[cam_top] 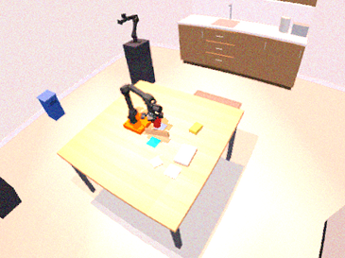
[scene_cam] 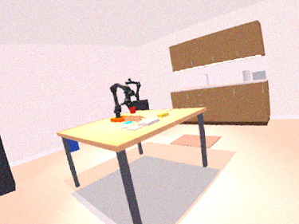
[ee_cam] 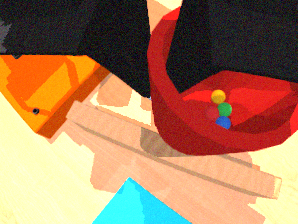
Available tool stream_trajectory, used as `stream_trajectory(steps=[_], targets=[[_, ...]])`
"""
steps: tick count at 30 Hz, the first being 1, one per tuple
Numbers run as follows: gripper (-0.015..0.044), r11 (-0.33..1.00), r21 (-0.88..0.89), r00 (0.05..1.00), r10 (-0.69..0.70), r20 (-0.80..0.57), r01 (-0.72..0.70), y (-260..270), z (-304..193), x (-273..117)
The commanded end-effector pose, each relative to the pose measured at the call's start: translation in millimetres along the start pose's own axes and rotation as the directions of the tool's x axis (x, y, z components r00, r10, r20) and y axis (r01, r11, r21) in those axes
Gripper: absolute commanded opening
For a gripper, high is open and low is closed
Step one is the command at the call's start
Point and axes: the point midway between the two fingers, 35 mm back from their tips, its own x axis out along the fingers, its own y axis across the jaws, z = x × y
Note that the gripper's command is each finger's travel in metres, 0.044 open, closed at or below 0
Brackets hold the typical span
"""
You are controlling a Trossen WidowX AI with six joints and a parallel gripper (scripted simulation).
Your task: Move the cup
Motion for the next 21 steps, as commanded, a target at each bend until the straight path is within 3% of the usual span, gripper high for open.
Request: stream_trajectory(steps=[1, 21], targets=[[0.0, 1.0, -0.006, 1.0, 0.001, -0.003, -0.001, -1.7, 6.3, -0.4], [0.0, 1.0, -0.007, 1.0, -0.001, 0.0, 0.001, -12.6, 41.4, -1.4]])
